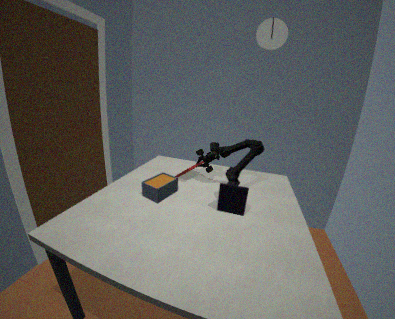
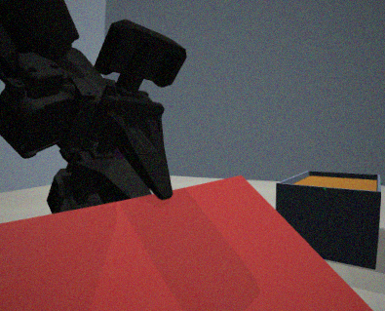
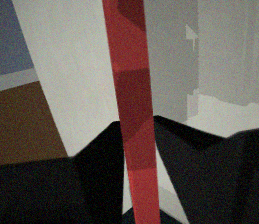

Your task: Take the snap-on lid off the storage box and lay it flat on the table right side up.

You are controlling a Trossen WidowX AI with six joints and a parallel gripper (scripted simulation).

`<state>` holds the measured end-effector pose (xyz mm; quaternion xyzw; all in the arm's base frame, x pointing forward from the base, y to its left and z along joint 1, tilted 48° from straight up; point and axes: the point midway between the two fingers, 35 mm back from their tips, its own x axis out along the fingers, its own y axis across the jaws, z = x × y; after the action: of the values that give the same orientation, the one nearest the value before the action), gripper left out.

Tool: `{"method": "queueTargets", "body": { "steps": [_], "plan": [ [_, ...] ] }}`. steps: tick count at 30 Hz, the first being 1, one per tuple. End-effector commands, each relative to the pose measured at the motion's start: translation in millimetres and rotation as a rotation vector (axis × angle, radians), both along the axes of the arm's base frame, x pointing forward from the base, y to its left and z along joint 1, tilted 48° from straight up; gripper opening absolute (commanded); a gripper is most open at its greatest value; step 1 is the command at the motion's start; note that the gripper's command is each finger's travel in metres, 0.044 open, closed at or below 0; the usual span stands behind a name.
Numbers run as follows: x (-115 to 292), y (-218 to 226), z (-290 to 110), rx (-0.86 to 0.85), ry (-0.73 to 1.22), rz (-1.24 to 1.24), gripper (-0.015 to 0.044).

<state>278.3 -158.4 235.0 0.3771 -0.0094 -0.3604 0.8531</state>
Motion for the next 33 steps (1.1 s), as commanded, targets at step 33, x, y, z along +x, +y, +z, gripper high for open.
{"method": "queueTargets", "body": {
  "steps": [33],
  "plan": [
    [-1.1,-22.1,-23.8,0.001,0.014,-0.005,0.0]
  ]
}}
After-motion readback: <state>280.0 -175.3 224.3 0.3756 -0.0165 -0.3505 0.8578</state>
